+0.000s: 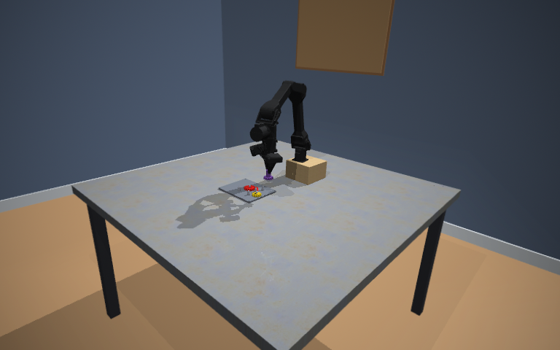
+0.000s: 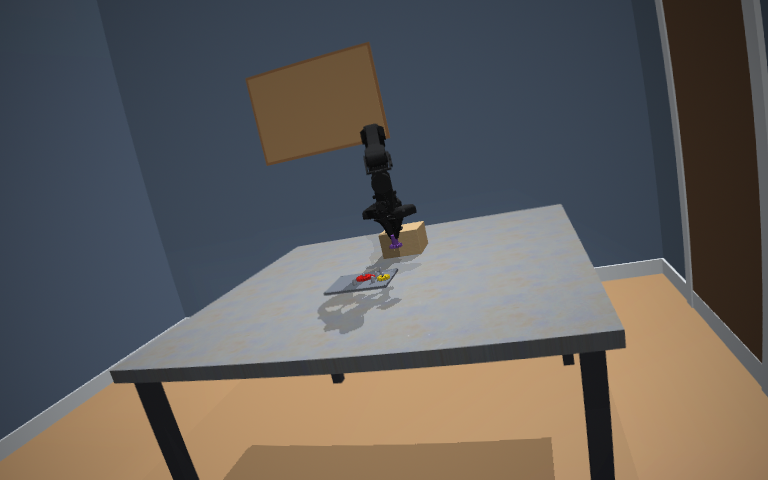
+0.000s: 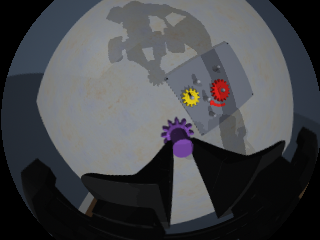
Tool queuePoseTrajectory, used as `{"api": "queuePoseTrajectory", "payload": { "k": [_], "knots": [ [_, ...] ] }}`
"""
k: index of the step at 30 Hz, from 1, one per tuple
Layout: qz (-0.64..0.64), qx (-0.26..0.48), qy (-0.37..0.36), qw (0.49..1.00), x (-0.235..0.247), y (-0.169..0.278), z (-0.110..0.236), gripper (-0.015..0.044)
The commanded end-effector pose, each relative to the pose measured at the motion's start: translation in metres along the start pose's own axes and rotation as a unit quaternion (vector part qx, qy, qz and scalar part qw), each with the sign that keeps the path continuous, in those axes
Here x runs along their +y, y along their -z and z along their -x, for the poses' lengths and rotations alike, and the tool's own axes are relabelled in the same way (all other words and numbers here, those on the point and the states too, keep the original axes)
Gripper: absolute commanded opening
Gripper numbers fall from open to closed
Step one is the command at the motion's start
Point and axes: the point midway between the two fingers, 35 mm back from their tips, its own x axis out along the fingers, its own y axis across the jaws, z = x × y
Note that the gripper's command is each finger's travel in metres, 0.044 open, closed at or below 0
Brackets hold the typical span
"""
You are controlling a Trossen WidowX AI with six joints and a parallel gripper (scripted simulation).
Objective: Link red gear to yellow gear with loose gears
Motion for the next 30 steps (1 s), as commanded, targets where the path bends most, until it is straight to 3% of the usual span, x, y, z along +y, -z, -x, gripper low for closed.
{"api": "queuePoseTrajectory", "payload": {
  "k": [1, 30],
  "knots": [
    [0.002, -0.001, 0.004, 1.000, -0.012, -0.006, -0.007, 0.0000],
    [0.002, -0.002, 0.008, 1.000, -0.079, -0.034, -0.042, 0.0000]
  ]
}}
